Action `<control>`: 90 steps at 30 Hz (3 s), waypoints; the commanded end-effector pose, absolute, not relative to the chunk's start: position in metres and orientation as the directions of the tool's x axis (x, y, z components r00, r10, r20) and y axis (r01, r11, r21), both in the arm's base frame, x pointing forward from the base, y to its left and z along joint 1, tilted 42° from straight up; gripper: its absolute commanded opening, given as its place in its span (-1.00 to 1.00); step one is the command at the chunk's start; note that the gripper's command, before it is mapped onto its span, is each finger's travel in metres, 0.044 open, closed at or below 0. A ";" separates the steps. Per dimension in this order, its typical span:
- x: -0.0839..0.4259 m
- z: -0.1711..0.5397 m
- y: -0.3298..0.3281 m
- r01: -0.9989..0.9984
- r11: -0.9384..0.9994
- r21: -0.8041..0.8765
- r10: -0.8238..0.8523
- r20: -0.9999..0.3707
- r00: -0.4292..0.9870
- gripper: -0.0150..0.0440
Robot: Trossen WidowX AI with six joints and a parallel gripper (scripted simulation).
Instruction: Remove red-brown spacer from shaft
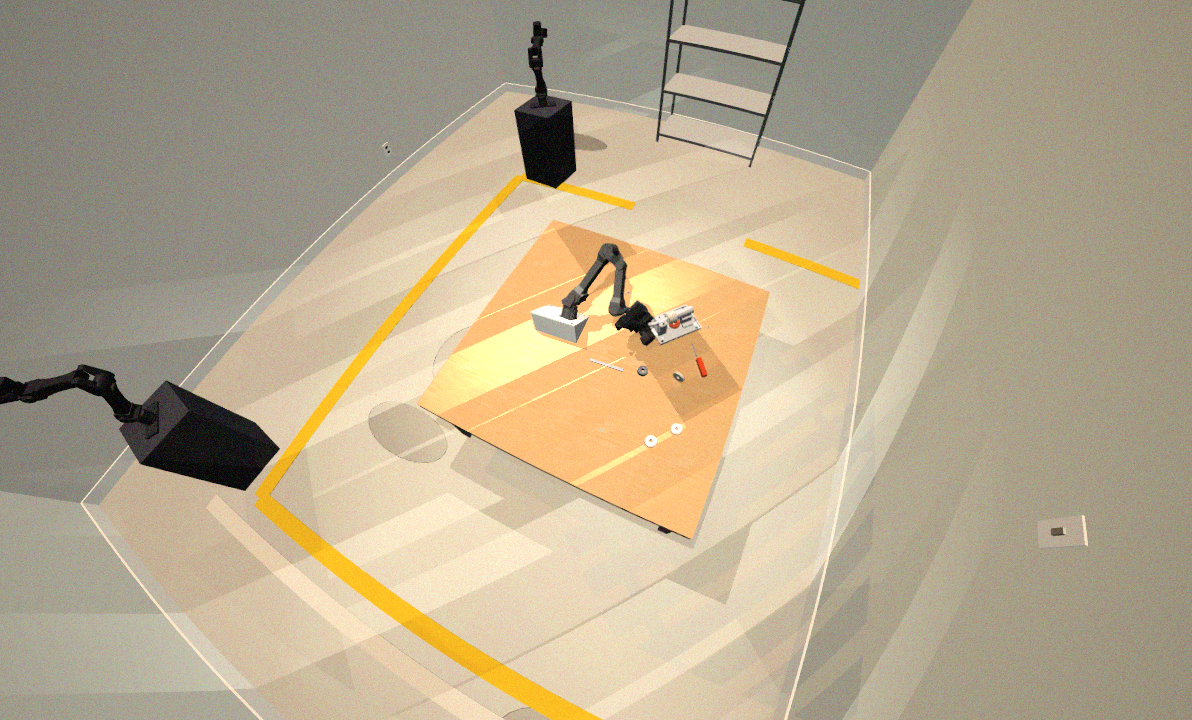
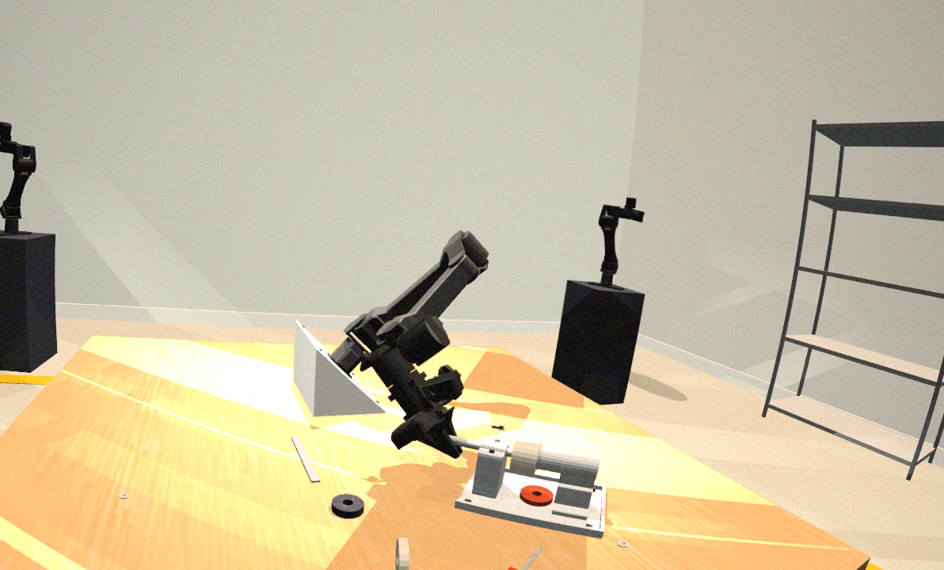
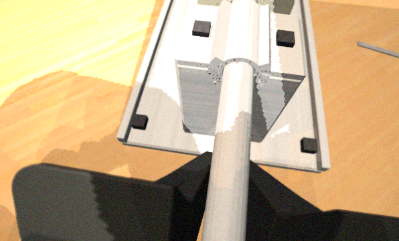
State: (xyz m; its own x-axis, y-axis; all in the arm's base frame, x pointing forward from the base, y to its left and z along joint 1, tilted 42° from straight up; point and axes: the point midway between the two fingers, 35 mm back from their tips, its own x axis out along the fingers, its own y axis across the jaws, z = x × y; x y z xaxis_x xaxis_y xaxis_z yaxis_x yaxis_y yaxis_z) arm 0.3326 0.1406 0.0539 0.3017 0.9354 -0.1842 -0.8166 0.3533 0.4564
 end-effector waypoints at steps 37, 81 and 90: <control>0.343 0.063 0.151 -0.818 0.355 0.453 0.935 -0.182 0.305 -0.49; 0.351 0.070 0.160 -0.818 0.354 0.453 0.935 -0.181 0.305 -0.49; 0.348 0.067 0.159 -0.816 0.353 0.457 0.936 -0.183 0.302 0.31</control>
State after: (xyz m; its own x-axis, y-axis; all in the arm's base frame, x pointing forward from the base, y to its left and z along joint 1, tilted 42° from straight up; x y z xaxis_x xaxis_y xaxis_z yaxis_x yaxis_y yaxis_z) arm 0.3477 0.1586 0.0675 0.3012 0.9358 -0.1830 -0.8162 0.3523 0.4579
